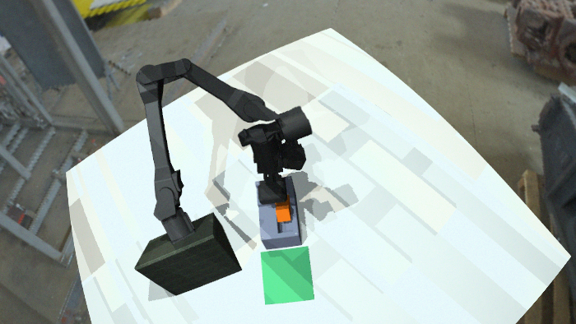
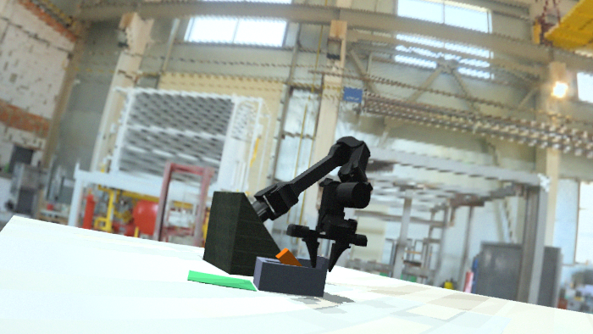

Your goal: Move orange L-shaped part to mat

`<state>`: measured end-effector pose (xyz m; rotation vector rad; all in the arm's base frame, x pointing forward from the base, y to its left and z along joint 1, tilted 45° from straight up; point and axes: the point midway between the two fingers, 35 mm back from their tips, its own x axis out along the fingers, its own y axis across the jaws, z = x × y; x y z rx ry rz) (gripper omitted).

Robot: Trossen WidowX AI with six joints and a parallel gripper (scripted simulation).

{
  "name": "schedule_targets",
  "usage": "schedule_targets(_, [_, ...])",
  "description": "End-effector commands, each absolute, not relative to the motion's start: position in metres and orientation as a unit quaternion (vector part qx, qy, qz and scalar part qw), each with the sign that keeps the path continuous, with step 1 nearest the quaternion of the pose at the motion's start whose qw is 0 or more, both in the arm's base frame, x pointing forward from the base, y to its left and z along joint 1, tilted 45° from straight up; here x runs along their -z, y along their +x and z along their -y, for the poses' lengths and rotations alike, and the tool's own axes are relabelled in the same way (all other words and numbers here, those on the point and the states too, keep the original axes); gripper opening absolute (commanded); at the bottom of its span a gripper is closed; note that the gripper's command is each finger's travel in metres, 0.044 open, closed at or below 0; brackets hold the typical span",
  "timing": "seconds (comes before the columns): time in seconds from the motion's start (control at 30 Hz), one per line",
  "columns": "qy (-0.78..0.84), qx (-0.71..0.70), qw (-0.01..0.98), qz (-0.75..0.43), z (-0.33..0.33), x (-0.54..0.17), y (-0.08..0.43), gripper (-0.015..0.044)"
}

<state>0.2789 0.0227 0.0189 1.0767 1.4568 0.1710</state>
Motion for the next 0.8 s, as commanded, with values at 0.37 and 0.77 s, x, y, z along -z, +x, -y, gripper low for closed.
schedule_targets(0.37, [0.471, -0.066, 0.623, -0.621, 0.046, -0.073, 0.261, 0.018])
schedule_targets(0.77, [0.471, -0.066, 0.623, -0.621, 0.046, -0.073, 0.261, 0.018])
